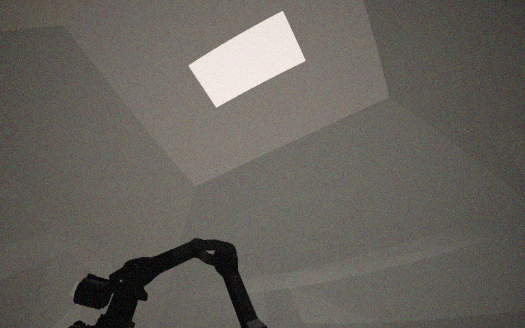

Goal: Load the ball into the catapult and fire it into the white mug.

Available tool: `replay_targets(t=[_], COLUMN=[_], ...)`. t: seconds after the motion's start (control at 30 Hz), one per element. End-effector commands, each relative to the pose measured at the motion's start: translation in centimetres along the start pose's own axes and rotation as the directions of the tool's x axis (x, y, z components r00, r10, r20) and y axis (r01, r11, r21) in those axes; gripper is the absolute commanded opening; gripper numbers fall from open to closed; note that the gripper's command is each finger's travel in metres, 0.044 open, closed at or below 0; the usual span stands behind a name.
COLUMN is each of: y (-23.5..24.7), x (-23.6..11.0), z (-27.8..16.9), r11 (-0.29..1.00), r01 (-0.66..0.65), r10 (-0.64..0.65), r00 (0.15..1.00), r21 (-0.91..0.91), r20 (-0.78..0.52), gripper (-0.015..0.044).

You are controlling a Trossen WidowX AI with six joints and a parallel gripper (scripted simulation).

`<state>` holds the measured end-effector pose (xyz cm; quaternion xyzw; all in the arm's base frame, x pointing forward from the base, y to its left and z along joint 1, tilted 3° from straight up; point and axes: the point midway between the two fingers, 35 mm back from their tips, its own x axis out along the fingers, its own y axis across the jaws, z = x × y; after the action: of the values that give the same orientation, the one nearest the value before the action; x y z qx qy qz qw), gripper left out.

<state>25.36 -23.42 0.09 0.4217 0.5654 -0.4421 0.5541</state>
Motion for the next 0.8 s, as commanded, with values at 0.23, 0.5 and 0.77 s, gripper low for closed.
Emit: replay_targets(t=[0.23, 0.5, 0.77], y=[0.6, 2.1, 2.4], x=[0.0, 0.1, 0.2], z=[0.0, -0.2, -0.4], r11=[0.932, 0.812, 0.809], r01=[-0.004, -0.008, -0.008], r10=[0.003, 0.005, 0.006], r00=[1.000, 1.000, 1.000], r21=[-0.363, -0.583, -0.588], r20=[-0.003, -0.006, -0.006], gripper=[0.0000, 0.0000, 0.0000])
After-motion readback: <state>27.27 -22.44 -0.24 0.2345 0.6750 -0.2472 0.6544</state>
